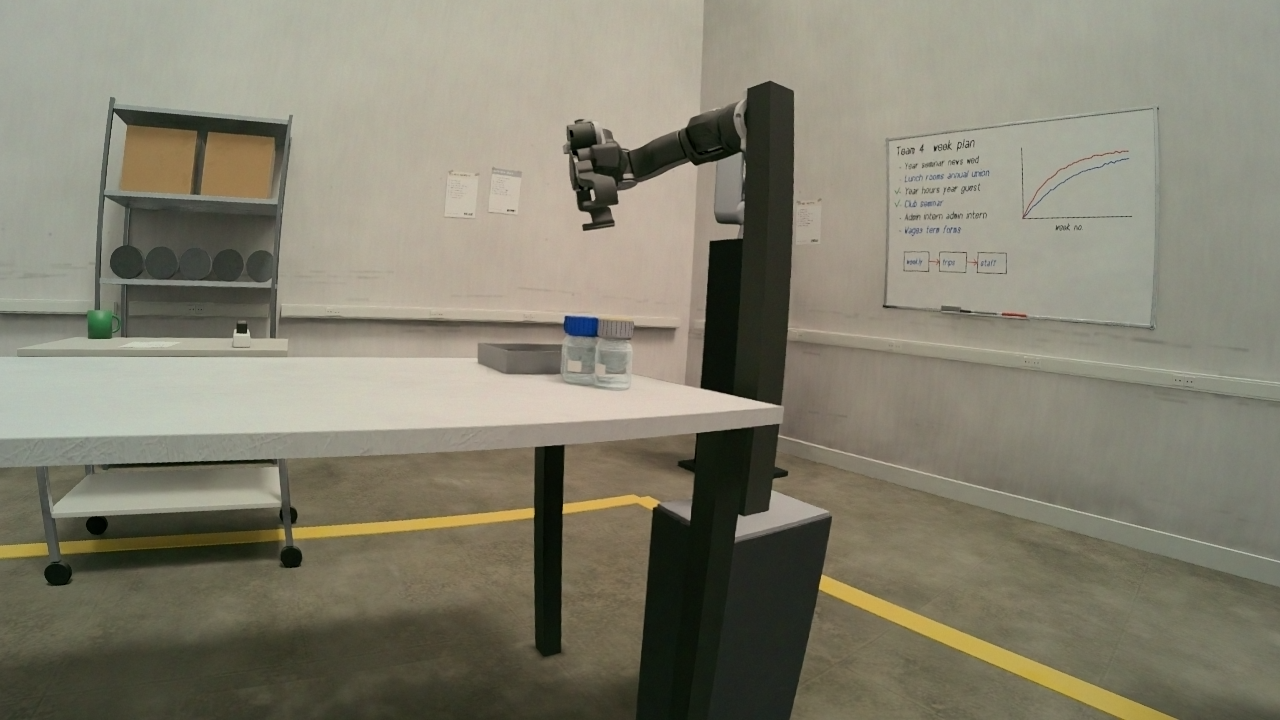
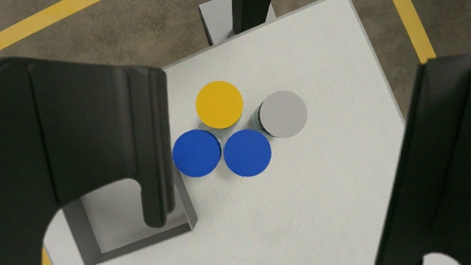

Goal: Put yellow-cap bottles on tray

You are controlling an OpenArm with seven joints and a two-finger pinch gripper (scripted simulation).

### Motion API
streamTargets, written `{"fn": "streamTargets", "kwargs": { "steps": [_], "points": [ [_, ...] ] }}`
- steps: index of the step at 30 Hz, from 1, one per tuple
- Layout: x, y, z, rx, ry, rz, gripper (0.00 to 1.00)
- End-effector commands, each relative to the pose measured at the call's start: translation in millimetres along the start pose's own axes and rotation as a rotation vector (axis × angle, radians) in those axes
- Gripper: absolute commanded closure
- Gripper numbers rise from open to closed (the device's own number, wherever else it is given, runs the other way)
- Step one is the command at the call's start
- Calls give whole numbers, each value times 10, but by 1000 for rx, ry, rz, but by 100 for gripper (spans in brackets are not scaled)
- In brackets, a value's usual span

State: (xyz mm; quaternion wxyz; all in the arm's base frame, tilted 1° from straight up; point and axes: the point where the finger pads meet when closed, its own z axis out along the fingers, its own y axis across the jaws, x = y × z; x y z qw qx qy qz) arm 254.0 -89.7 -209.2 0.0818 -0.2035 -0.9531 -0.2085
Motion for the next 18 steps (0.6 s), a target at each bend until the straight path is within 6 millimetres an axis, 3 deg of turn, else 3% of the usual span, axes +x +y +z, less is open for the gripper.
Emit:
{"fn": "streamTargets", "kwargs": {
  "steps": [1, 4, 14, 18],
  "points": [
    [-2, 7, -9, -3, -2, -1, 58],
    [-2, 7, -9, -3, -2, -1, 58],
    [304, -182, 95, 229, -70, -232, 58],
    [304, -182, 95, 229, -70, -232, 58]
  ]
}}
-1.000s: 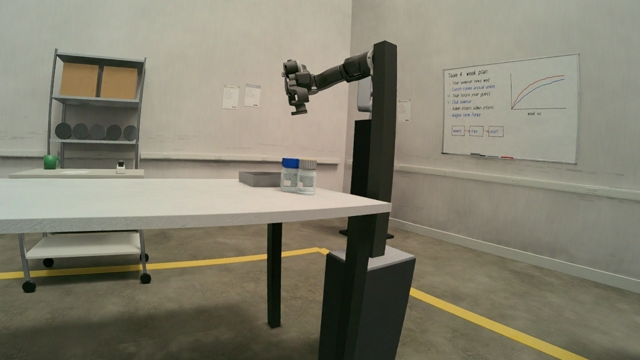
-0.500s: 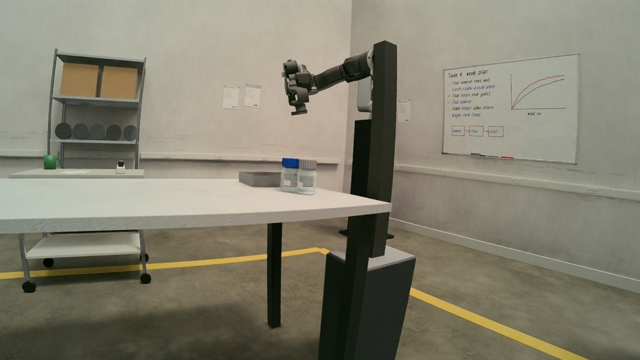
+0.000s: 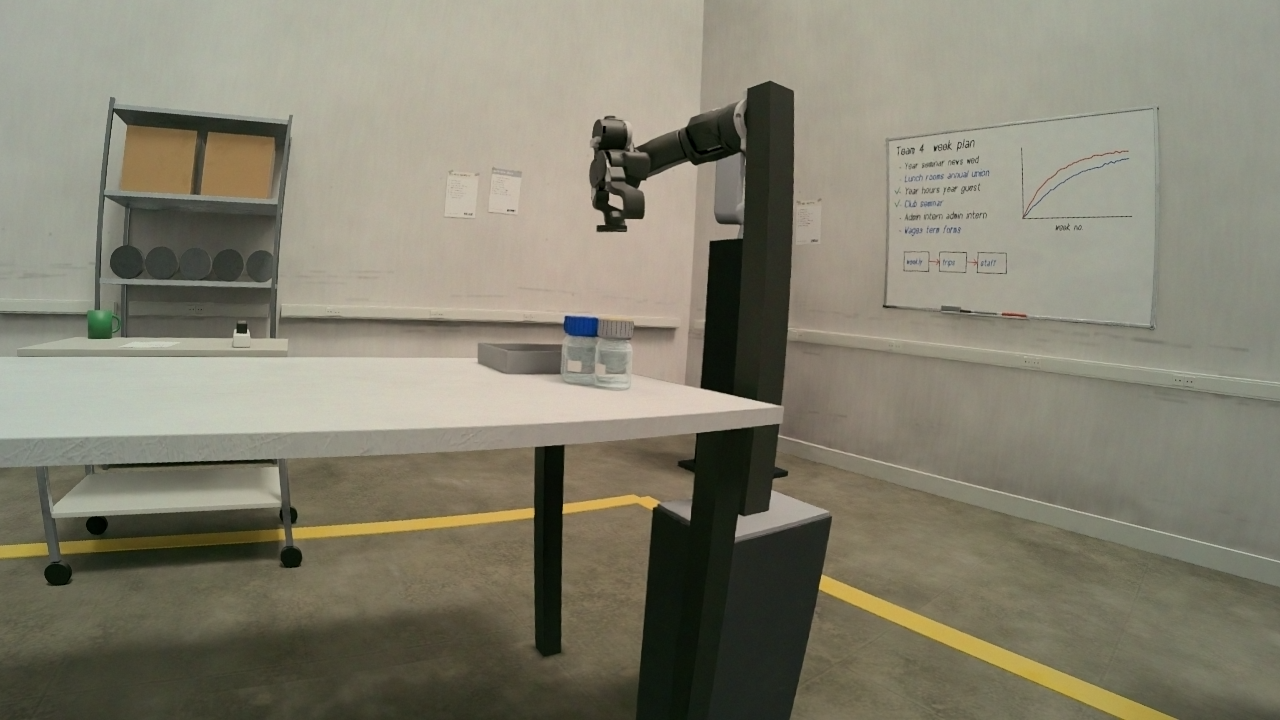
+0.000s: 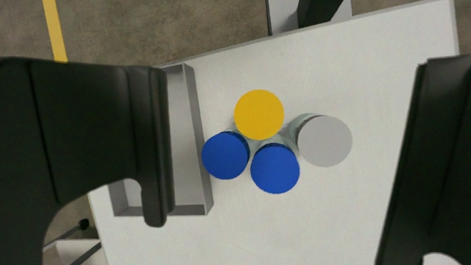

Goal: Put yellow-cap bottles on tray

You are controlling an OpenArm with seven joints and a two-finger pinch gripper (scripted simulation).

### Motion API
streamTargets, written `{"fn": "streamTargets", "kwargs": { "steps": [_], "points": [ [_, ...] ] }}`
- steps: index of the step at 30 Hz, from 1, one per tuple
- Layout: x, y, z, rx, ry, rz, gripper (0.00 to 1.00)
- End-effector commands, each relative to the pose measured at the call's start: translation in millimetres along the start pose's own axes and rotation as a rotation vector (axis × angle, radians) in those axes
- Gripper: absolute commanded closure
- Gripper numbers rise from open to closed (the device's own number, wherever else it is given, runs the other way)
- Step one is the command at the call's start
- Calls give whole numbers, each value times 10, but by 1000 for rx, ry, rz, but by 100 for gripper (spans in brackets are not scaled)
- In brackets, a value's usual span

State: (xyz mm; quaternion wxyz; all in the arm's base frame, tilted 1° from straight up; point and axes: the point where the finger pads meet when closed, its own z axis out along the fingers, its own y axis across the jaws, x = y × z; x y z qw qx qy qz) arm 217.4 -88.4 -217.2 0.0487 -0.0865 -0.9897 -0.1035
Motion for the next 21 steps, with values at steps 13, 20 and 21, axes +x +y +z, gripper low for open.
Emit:
{"fn": "streamTargets", "kwargs": {
  "steps": [13, 20, 21],
  "points": [
    [282, -156, 17, 204, -85, -222, 58],
    [282, -156, 17, 204, -85, -222, 58],
    [269, -150, 70, 195, -84, -223, 58]
  ]
}}
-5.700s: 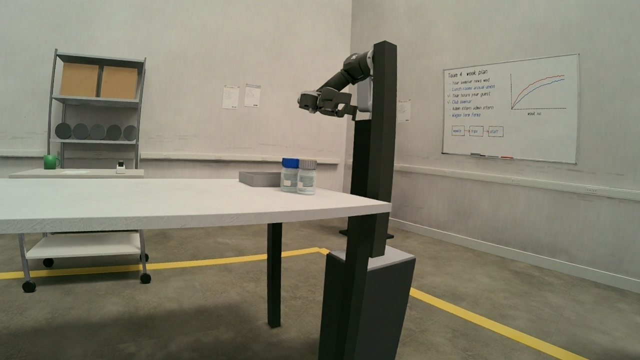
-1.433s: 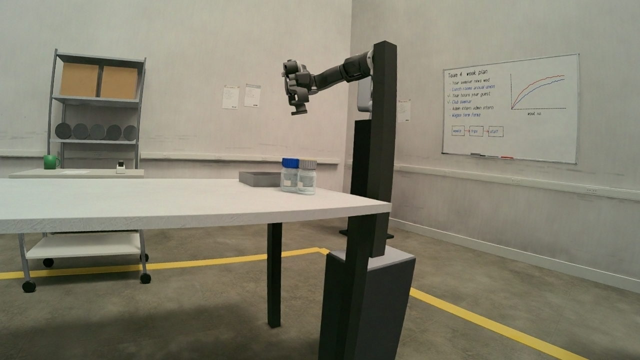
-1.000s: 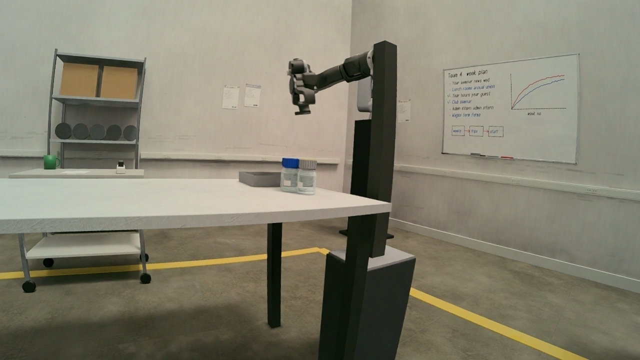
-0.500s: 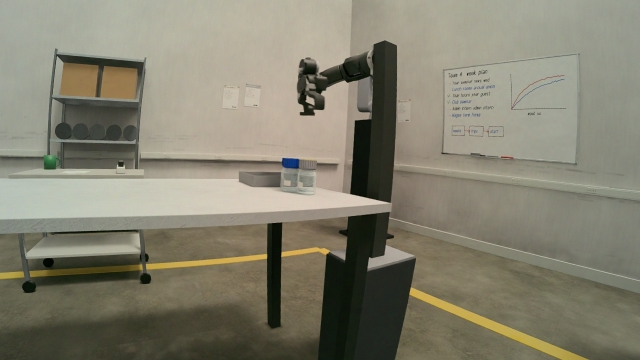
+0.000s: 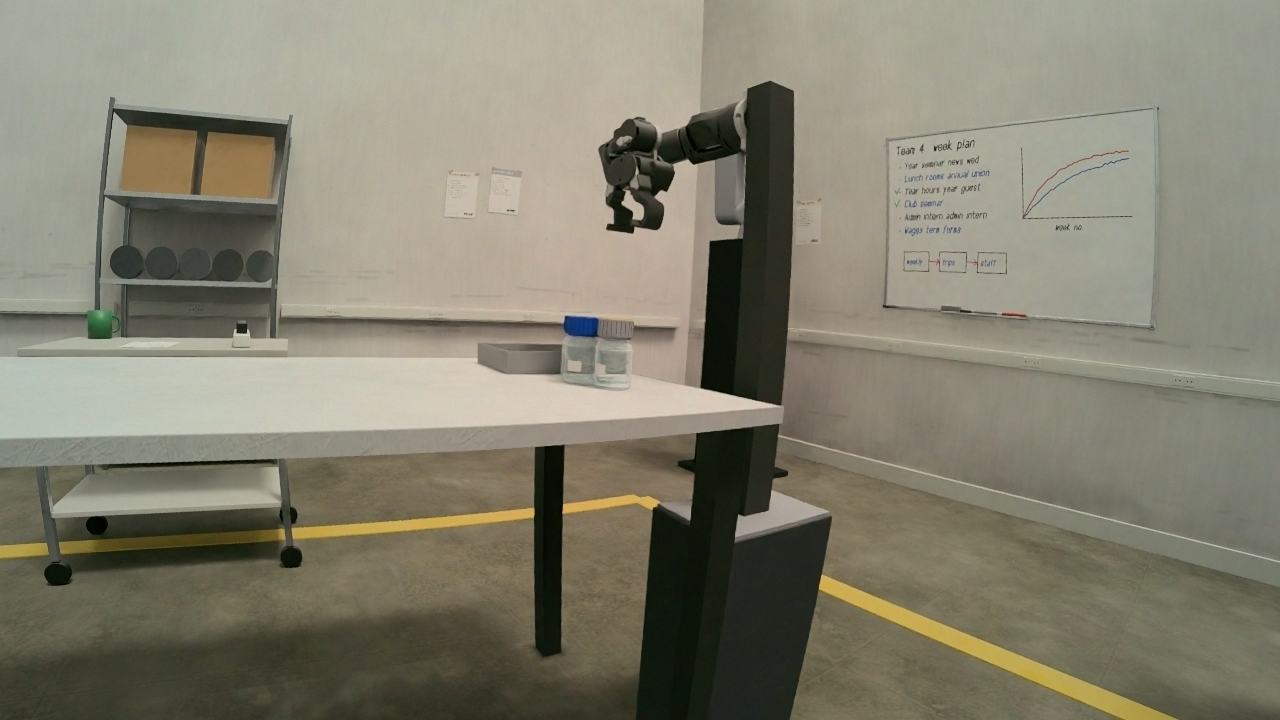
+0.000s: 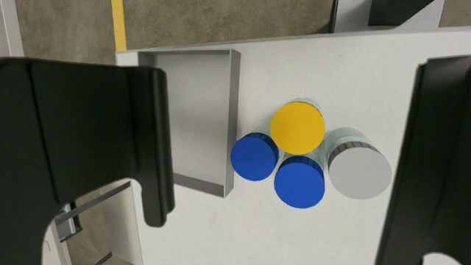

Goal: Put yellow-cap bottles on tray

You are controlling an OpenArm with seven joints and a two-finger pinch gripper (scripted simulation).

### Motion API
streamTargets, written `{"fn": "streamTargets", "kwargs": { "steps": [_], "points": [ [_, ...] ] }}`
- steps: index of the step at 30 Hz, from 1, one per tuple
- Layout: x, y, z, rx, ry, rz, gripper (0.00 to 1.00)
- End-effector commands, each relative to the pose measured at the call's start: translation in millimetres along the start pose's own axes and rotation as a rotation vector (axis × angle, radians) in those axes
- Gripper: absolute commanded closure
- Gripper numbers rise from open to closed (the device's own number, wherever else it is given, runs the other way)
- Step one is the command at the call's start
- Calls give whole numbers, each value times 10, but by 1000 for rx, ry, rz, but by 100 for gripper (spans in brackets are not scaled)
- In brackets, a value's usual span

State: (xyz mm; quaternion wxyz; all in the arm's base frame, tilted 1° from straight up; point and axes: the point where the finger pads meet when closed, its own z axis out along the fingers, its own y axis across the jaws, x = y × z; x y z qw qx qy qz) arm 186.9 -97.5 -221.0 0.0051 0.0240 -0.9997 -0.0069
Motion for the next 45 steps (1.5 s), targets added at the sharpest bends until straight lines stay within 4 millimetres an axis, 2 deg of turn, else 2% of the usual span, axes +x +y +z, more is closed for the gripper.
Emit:
{"fn": "streamTargets", "kwargs": {
  "steps": [1, 9, 16, 26, 33, 45],
  "points": [
    [-21, 5, 86, -3, -4, 2, 58],
    [-109, 18, 542, -13, -13, 25, 58],
    [-109, 18, 542, -13, -13, 25, 58],
    [-3, -21, 1165, 7, -3, -2, 58],
    [-3, -21, 1165, 7, -3, -2, 58],
    [-4, -20, 1366, 7, -2, -1, 58]
  ]
}}
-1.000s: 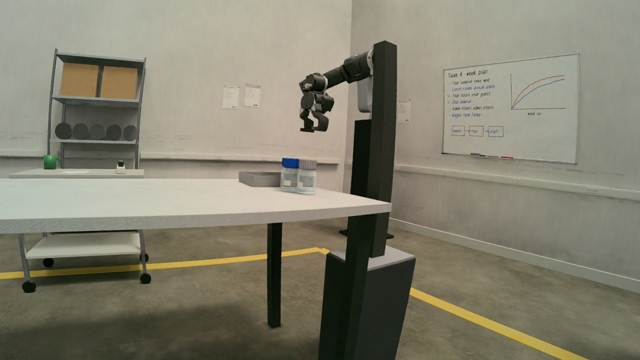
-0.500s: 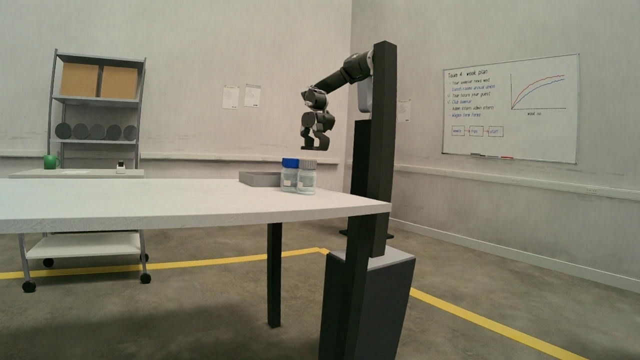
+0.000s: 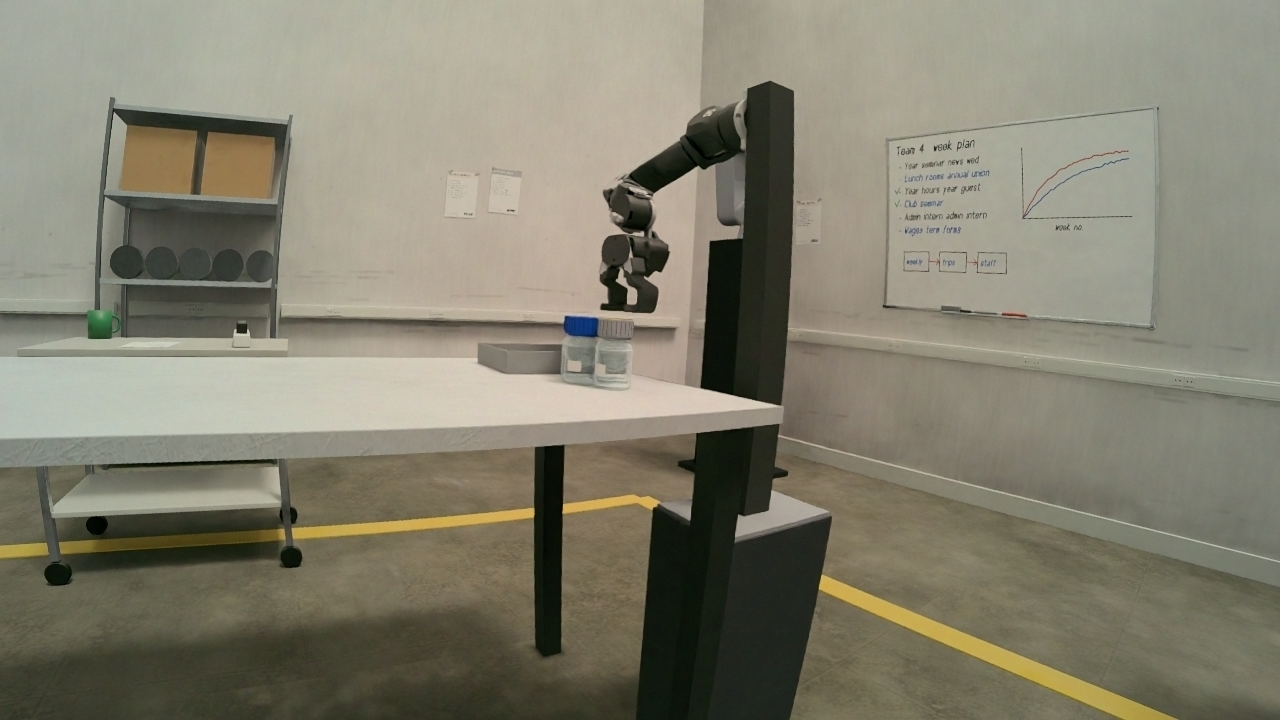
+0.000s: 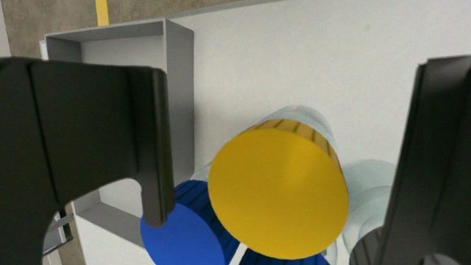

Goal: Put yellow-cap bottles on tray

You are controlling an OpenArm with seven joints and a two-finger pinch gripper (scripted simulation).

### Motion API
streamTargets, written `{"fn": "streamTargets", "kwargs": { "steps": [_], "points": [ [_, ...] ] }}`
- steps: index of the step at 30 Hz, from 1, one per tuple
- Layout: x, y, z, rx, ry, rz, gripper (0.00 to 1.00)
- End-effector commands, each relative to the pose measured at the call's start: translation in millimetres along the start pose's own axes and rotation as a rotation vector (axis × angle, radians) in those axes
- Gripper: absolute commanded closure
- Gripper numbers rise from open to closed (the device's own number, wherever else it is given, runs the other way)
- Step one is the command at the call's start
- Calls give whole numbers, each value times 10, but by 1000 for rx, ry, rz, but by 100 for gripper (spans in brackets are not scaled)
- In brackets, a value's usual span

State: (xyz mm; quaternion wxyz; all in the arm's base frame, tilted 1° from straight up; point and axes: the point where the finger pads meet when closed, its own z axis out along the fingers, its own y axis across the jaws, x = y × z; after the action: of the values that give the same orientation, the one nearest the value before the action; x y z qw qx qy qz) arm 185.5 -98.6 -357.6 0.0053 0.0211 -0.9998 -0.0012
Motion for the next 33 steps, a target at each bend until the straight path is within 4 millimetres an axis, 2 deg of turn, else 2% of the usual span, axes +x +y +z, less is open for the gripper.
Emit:
{"fn": "streamTargets", "kwargs": {
  "steps": [1, 5, 15, 33],
  "points": [
    [-4, 9, 0, -4, -3, -7, 58],
    [-4, 9, 0, -4, -3, -7, 58],
    [-5, 9, 243, -4, -2, -7, 58],
    [0, 13, 303, -6, -1, -10, 58]
  ]
}}
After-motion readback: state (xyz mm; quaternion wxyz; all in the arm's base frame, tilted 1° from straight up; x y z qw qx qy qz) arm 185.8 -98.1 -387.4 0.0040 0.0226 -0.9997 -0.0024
